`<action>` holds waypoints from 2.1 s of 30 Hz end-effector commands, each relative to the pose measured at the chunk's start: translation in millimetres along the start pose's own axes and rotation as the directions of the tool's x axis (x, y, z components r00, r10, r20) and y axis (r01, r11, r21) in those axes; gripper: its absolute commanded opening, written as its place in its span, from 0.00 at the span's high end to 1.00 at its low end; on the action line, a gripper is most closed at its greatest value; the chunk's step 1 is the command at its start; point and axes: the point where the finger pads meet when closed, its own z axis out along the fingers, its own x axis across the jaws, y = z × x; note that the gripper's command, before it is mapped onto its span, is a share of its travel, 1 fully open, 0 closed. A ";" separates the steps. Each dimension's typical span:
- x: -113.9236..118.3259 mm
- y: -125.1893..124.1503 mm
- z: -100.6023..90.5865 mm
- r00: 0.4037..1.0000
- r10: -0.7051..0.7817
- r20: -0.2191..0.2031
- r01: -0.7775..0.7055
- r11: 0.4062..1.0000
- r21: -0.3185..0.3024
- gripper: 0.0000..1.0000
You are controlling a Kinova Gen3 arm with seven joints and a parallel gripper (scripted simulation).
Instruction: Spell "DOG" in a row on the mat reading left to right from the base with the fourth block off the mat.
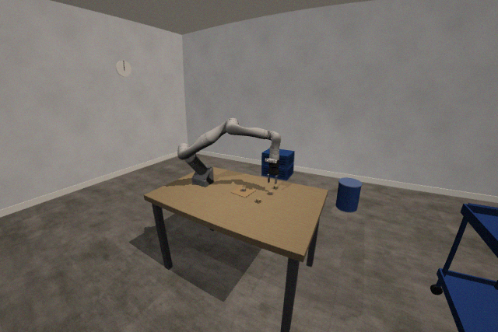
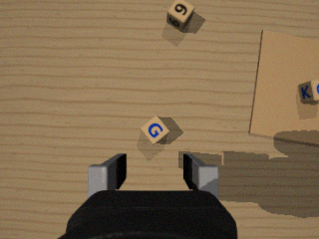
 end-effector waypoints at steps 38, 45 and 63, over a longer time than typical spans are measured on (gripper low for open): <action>199.0 -49.0 -5.4 1.000 0.000 0.000 0.000 1.000 -0.002 0.00; 200.9 -49.7 -5.3 1.000 0.000 0.000 0.000 1.000 -0.002 0.00; 200.9 -49.7 -5.3 1.000 0.000 0.000 0.000 1.000 -0.002 0.00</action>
